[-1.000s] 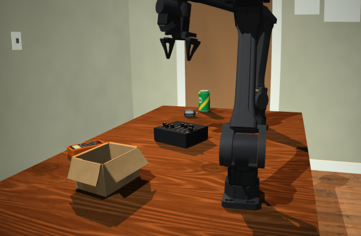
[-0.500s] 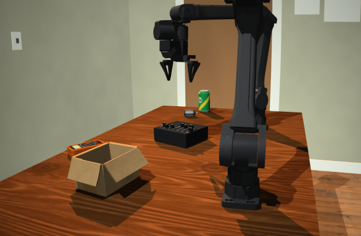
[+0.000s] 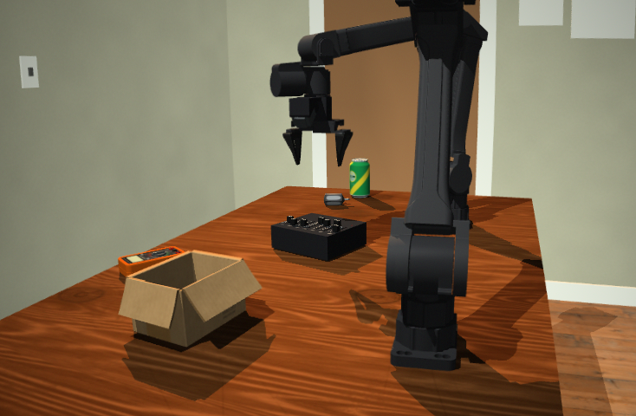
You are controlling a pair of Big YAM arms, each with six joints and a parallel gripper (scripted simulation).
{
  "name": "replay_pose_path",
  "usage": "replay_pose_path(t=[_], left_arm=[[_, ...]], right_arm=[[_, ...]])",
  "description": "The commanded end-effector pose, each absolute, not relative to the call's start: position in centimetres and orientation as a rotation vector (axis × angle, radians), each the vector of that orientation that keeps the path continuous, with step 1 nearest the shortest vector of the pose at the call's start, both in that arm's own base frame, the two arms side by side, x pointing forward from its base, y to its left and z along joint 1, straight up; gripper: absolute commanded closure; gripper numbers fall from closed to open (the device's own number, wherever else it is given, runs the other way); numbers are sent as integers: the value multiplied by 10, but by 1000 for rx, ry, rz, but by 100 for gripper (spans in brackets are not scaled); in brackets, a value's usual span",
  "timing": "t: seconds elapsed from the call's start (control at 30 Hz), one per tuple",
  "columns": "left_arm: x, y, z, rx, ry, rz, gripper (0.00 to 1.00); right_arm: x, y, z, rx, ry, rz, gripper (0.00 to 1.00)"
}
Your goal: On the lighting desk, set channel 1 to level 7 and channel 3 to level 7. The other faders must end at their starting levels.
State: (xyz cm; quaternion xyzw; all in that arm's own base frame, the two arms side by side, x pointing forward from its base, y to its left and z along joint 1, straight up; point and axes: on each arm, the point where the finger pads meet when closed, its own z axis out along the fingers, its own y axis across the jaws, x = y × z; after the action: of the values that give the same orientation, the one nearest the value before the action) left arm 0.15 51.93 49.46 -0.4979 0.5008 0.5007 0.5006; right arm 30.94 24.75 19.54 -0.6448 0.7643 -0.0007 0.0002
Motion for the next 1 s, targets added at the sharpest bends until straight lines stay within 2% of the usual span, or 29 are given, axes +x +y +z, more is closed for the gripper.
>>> replay_pose_path(t=[0.0, 0.1, 0.3, 0.33, 0.97], left_arm=[[-3, 518, 499, -1205, 1184, 1216, 0], [-3, 518, 499, -1205, 1184, 1216, 0], [-3, 518, 499, -1205, 1184, 1216, 0], [-3, 518, 499, -1205, 1184, 1216, 0], [-3, 518, 499, -1205, 1184, 1216, 0]], right_arm=[[338, 260, 207, -1938, 2394, 2, 0], [381, 266, 160, -1725, 2554, 2, 0], [412, 265, 120, -1557, 2663, 3, 0], [412, 265, 120, -1557, 2663, 3, 100], [395, 258, 113, -1596, 2689, 0, 100]])
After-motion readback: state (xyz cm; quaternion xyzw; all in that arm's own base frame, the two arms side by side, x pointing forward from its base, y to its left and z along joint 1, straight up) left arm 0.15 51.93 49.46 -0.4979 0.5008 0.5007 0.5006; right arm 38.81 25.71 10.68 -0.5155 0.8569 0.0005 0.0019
